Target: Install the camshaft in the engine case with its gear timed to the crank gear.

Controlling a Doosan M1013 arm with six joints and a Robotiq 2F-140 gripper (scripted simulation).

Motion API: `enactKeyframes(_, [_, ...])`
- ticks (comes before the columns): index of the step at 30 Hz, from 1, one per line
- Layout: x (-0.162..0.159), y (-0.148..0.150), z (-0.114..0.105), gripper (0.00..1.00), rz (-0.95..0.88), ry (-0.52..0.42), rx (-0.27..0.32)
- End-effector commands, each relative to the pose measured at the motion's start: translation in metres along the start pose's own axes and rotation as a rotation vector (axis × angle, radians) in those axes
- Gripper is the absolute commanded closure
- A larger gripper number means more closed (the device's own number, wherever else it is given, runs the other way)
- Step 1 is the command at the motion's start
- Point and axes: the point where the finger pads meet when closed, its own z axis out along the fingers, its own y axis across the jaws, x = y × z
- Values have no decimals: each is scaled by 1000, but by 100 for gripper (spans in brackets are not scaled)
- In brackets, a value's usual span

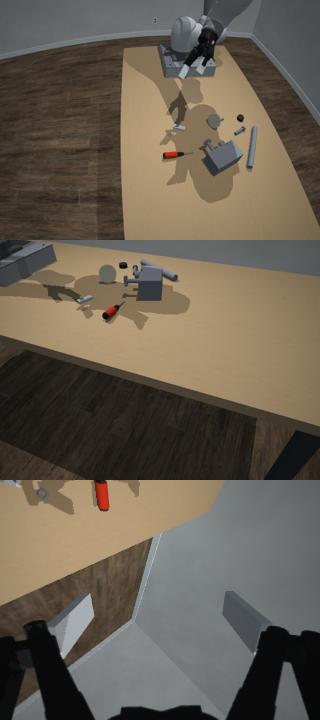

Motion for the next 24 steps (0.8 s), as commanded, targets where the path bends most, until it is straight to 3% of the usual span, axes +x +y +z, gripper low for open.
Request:
enactKeyframes(1, [31,-18,-1,0,188,65,94])
enactKeyframes(2, [31,-18,-1,0,188,65,94])
enactKeyframes(3, [50,-28,-5,0,292,95,142])
enactKeyframes(5, [50,-28,-5,0,292,95,142])
enactKeyframes(8, [86,-43,-15,0,485,145,232])
enactKeyframes(10, [86,-43,-15,0,485,145,232])
enactKeyframes(11, [102,-49,-20,0,573,164,275])
enactKeyframes(12, [102,-49,-20,0,573,164,275])
enactKeyframes(15, [132,-57,-31,0,729,195,354])
enactKeyframes(17, [132,-57,-31,0,729,195,354])
enactKeyframes(24, [184,-66,-55,0,998,232,499])
